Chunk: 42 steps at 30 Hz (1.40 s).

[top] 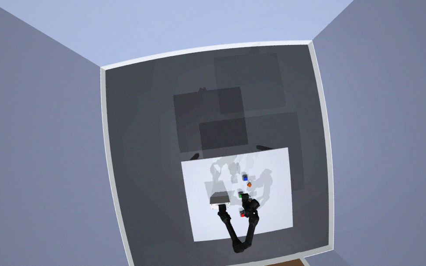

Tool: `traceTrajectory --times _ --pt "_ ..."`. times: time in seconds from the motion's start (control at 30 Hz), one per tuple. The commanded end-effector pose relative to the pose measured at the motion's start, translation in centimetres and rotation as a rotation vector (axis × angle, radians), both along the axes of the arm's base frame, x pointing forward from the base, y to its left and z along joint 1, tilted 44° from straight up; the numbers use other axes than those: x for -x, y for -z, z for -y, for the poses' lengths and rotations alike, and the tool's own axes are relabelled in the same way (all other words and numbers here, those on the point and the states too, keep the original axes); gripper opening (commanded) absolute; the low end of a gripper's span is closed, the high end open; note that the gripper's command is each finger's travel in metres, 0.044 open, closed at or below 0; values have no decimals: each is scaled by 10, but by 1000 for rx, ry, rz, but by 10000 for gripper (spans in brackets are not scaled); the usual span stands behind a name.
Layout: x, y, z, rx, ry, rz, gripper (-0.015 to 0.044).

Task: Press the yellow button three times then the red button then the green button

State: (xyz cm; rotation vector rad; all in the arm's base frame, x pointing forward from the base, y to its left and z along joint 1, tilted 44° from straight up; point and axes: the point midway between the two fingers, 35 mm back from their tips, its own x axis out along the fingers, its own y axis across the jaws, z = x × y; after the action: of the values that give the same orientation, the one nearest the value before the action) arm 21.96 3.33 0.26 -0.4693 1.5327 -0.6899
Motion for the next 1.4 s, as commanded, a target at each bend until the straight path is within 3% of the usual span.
traceTrajectory --times 0.0,1.37 --pt "9 23 24 19 4 -18 20" --pt "12 47 47 20 4 -18 20"
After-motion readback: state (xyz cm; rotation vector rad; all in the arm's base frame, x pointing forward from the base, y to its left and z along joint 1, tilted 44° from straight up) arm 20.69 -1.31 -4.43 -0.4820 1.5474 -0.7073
